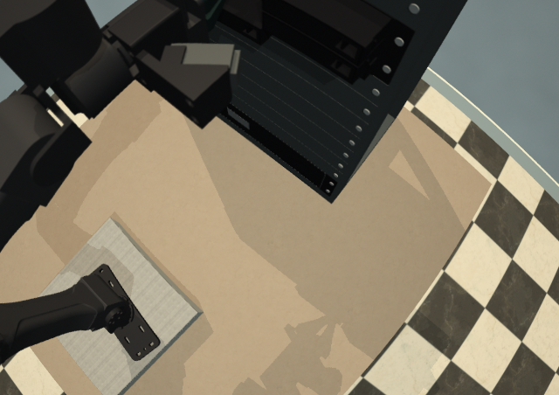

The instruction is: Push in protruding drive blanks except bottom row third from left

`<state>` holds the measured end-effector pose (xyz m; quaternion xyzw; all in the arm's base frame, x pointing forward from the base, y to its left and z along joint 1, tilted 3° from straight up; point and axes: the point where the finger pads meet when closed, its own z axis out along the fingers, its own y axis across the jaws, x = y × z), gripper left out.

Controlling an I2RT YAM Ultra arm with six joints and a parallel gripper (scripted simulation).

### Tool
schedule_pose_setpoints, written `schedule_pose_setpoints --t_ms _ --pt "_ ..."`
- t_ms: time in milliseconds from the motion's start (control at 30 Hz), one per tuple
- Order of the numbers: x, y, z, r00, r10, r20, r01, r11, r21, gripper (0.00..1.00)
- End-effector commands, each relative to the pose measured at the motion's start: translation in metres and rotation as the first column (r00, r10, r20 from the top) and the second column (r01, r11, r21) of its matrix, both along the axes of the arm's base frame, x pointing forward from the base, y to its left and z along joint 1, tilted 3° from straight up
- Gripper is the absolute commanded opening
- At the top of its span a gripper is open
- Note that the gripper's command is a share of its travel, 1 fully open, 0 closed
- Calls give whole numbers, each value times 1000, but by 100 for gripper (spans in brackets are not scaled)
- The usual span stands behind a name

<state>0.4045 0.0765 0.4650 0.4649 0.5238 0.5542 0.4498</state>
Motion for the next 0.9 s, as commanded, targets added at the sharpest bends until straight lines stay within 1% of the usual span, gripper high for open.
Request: schedule_pose_setpoints --t_ms 0,333,700,867 --pt "5 10 5 1000 29 1 -29 999 -16 0" --pt "7 11 9 999 29 19 -29 999 -12 0" --pt "7 12 7 1000 29 11 -29 999 -14 0" --pt "9 13 10 999 29 27 -29 1000 -11 0"
